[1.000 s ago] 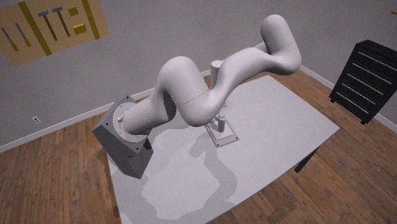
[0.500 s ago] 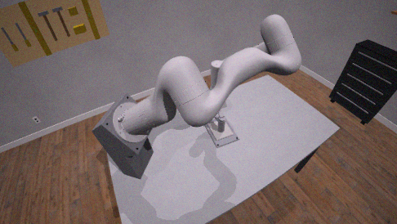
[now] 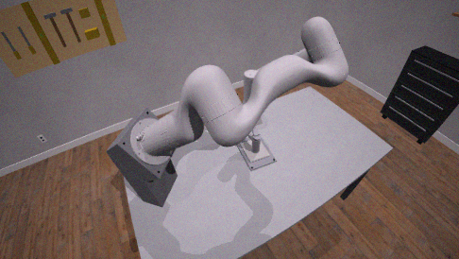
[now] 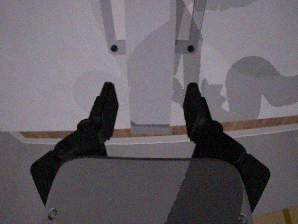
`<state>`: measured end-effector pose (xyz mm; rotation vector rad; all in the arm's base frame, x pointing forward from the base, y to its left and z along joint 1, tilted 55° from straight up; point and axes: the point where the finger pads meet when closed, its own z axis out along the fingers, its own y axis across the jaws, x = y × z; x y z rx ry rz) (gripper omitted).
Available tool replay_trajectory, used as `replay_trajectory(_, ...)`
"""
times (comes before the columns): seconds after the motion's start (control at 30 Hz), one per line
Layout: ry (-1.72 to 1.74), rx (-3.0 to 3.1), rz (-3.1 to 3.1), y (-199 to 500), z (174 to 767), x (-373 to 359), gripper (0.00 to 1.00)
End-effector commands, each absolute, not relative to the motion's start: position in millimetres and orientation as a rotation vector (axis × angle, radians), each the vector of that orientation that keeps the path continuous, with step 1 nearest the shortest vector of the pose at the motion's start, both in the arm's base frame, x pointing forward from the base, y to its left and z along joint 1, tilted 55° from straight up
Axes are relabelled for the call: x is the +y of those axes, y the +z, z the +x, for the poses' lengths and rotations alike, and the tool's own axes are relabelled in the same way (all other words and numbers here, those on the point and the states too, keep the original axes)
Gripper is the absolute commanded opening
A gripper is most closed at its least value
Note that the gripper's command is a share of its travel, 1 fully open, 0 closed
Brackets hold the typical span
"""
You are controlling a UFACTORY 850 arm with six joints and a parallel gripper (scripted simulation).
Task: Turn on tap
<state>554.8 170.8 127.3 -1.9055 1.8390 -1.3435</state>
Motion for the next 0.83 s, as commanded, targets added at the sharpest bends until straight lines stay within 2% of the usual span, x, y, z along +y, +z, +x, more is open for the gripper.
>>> replay_trajectory(0.0,-1.343,1.838,-1.905,128,555,171,0.73)
replay_trajectory(0.8,-1.343,1.838,-1.905,140,541,181,0.73)
